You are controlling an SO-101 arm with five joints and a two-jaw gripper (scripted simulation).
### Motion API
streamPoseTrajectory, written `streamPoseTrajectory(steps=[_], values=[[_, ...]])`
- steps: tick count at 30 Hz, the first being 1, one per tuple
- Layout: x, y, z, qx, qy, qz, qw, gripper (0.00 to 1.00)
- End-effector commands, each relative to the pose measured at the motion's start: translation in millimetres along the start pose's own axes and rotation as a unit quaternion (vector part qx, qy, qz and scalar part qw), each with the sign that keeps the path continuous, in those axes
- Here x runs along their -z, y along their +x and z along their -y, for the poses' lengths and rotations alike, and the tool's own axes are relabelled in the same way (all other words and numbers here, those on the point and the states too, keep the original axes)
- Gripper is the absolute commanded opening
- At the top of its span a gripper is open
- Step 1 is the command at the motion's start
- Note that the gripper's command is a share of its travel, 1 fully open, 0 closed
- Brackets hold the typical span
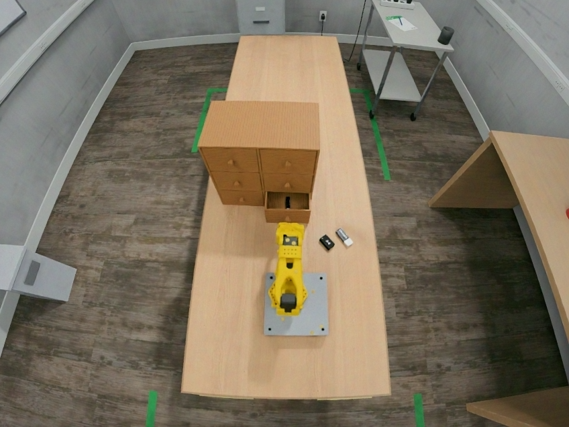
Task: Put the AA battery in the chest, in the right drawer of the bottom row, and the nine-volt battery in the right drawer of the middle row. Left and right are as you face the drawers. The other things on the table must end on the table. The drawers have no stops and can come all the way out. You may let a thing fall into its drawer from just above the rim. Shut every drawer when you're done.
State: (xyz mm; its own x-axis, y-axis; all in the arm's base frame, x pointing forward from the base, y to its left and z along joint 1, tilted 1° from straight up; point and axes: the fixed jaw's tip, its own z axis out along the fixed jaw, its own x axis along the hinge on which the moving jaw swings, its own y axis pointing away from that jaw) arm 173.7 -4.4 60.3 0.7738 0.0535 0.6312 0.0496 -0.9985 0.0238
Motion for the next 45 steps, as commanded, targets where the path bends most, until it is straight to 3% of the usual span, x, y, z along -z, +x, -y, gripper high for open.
streamPoseTrajectory(steps=[1,8,45], values=[[-15.2,-1.4,-0.5,0.001,-0.001,0.005,1.000,0.21],[-27.8,-4.3,-0.1,0.001,0.000,0.005,1.000,0.21],[-28.8,-6.0,-0.4,0.000,-0.001,0.005,1.000,0.21]])
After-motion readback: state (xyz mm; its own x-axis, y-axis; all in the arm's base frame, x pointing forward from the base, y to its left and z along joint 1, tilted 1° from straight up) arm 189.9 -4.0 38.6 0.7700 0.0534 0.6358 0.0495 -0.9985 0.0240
